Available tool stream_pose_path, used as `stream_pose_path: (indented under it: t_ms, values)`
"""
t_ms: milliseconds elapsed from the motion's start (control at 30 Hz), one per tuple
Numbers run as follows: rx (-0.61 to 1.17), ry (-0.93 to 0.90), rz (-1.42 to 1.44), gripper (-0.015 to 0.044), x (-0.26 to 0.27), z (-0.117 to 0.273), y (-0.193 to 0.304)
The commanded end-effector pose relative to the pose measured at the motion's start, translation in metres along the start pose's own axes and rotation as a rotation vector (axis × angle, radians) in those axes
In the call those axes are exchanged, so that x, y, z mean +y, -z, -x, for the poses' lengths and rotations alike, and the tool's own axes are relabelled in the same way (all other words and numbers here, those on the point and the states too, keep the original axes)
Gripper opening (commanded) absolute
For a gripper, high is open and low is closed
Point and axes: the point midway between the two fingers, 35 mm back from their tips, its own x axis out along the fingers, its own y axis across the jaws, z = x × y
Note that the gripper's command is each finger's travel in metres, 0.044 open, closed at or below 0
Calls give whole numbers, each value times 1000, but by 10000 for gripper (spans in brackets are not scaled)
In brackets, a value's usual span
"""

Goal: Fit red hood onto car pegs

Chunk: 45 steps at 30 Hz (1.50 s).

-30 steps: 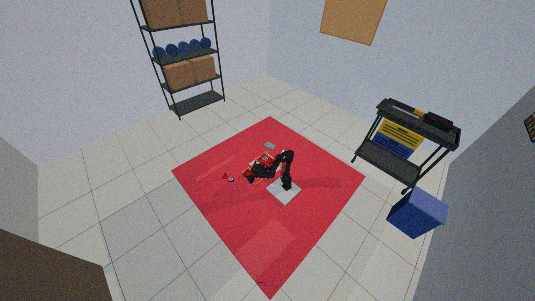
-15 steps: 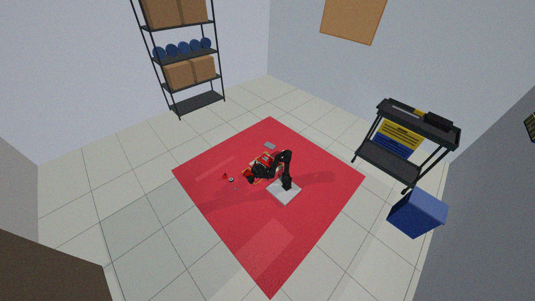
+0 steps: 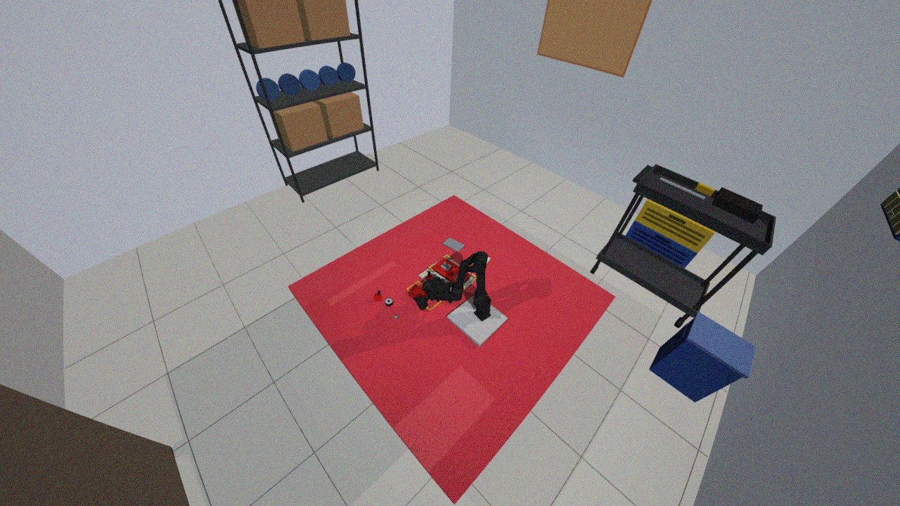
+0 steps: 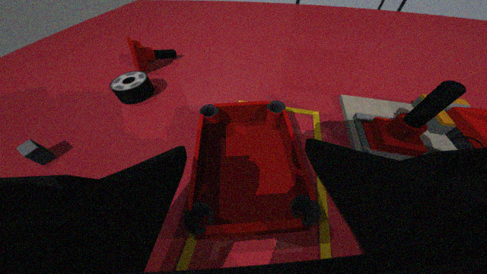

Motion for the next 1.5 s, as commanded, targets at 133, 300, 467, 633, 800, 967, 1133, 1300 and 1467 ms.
stream_pose_path:
  t_ms: [133,300,467,633,800,967,1133,1300,1467]
  values:
    - [0,0,0,348,0,0,0]
    - [0,0,0,315,0,0,0]
    - [0,0,0,242,0,0,-1]
    - [0,0,0,111,1,3,-11]
    - [-1,0,0,0,2,8,-24]
    - [-1,-1,-1,0,2,15,-37]
    - [-1,-1,-1,0,2,23,-50]
    - [-1,-1,-1,0,1,33,-62]
    - [-1,-1,-1,0,1,36,-65]
